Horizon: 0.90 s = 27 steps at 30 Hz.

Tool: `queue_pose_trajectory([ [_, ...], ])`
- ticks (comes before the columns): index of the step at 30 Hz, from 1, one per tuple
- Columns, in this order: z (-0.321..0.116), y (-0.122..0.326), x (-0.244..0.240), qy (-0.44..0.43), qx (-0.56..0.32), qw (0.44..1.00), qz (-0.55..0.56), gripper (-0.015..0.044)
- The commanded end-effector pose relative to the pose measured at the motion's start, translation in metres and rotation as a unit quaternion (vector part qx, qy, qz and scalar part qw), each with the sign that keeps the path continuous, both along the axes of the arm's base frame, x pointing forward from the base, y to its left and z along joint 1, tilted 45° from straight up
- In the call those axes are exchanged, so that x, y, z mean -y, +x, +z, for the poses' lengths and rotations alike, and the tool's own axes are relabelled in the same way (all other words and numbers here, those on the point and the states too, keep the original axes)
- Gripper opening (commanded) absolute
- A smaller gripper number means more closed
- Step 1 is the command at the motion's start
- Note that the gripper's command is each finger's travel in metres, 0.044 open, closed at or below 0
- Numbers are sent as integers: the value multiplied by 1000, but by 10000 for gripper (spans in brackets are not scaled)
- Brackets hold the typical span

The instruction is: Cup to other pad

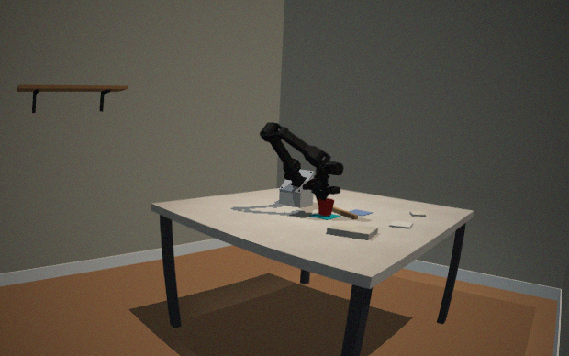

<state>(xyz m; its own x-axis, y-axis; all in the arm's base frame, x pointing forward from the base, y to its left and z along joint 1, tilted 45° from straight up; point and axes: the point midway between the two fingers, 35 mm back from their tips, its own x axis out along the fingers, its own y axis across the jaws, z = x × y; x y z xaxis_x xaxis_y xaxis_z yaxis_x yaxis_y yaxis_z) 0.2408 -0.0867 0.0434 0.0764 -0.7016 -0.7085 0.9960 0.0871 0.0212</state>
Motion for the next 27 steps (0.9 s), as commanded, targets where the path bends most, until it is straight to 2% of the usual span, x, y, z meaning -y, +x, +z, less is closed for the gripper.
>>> queue_pose_trajectory([
  [1,0,0,0,0,0,1000,0,0],
  [9,0,0,0,0,0,1000,0,0],
  [14,0,0,0,0,0,1000,0,128],
  [27,5,0,-6,1,-1,1000,0,128],
])
